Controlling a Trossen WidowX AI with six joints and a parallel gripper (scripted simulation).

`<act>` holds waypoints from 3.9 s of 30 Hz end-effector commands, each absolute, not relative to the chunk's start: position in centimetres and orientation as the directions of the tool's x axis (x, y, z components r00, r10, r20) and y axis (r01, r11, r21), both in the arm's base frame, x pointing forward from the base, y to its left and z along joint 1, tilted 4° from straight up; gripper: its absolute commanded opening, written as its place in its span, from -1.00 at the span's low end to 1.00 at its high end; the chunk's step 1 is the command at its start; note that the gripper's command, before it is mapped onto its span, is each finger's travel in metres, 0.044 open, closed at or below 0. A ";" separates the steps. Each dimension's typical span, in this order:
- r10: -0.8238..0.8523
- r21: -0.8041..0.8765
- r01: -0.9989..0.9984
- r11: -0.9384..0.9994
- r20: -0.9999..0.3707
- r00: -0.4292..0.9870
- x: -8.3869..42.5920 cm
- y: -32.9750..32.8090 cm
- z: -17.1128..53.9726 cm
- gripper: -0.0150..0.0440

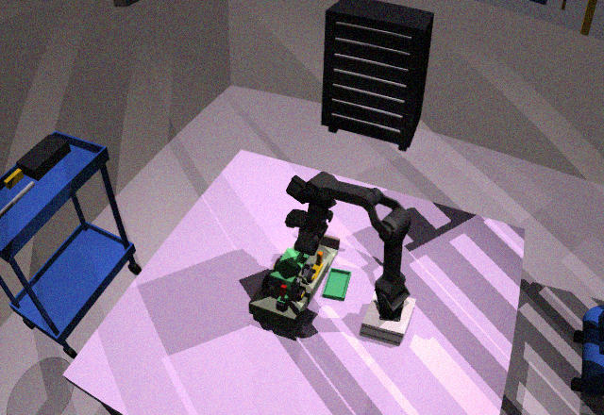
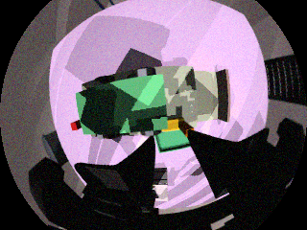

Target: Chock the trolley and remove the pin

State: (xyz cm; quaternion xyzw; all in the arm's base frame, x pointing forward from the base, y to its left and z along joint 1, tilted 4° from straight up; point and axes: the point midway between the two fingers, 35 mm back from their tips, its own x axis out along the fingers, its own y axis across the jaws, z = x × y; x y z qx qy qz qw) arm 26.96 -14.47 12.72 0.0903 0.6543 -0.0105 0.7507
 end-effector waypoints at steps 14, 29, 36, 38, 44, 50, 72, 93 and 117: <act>0.192 0.250 0.678 0.691 -0.968 0.161 29.7 -9.0 14.2 0.15; 0.282 0.198 0.966 0.168 -0.948 0.145 31.1 -3.9 15.6 0.15; 0.324 0.102 0.990 -0.100 -0.937 0.130 31.5 -1.4 16.2 0.15; 0.334 0.071 0.983 -0.169 -0.934 0.125 31.5 -0.8 16.4 0.15; 0.338 0.060 0.979 -0.193 -0.933 0.123 31.5 -0.6 16.5 0.15; 0.338 0.060 0.979 -0.193 -0.933 0.123 31.6 -0.4 16.0 0.15; 0.339 0.060 0.979 -0.193 -0.933 0.124 31.9 0.5 13.5 0.15; 0.340 0.060 0.979 -0.193 -0.932 0.124 32.4 1.6 10.6 0.15; 0.339 0.064 0.980 -0.191 -0.932 0.127 32.4 1.7 10.5 -0.49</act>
